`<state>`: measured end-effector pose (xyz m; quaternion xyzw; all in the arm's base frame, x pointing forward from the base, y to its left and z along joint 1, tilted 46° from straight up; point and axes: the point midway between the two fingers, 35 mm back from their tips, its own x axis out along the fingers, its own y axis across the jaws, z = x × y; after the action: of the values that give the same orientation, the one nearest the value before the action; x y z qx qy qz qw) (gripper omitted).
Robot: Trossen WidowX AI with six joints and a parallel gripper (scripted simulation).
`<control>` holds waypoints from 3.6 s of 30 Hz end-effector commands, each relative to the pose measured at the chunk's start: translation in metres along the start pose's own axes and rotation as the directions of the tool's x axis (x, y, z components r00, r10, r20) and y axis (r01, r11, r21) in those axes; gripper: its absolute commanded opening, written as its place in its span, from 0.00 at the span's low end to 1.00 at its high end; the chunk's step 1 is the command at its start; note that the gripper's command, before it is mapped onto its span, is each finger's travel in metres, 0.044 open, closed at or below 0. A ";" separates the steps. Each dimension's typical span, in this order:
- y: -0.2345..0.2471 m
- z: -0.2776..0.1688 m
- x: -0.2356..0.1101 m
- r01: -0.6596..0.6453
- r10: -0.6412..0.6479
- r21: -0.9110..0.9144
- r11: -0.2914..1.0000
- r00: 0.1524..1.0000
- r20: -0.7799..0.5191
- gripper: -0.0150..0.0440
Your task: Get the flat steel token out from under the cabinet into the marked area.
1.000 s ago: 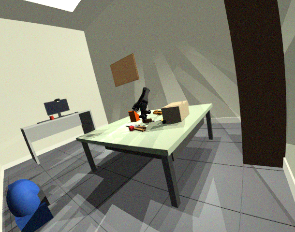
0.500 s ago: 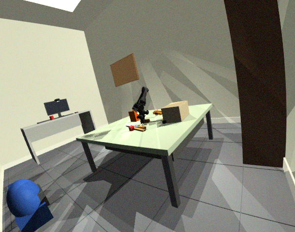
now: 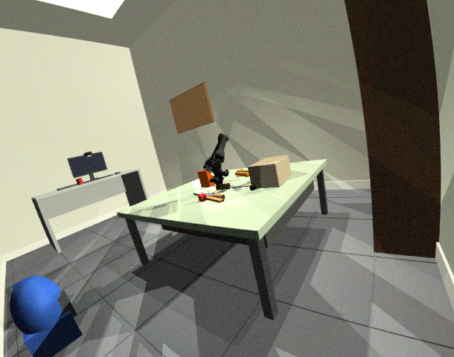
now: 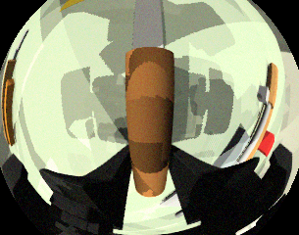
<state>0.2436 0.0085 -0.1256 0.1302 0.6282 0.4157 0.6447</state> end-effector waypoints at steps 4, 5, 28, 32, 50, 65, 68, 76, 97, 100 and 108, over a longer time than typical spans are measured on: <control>0.000 0.000 -0.001 0.000 0.000 0.064 0.998 1.000 -0.001 0.25; 0.000 0.000 -0.001 0.000 0.000 0.072 0.997 1.000 -0.001 0.25; -0.001 -0.001 -0.002 0.000 0.000 0.257 0.967 1.000 -0.002 0.25; -0.001 -0.001 -0.002 0.000 0.000 0.288 0.958 1.000 -0.002 0.25; -0.001 -0.002 -0.002 0.000 0.001 0.424 0.906 1.000 -0.002 0.25; -0.001 -0.002 -0.002 0.001 0.001 0.530 0.848 1.000 -0.002 0.25; -0.002 -0.002 -0.002 0.001 0.001 0.550 0.835 1.000 -0.002 0.25; -0.002 -0.002 -0.003 0.001 0.001 0.602 0.798 1.000 -0.002 0.25; 0.007 0.003 -0.003 0.001 0.001 0.688 0.725 1.000 -0.003 0.25; 0.010 0.006 -0.003 0.001 0.001 0.691 0.723 1.000 -0.002 0.25; 0.019 0.011 -0.003 0.000 0.002 0.698 0.716 1.000 -0.002 0.25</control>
<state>0.2459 0.0189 -0.1130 0.3614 0.7409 0.1488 0.5462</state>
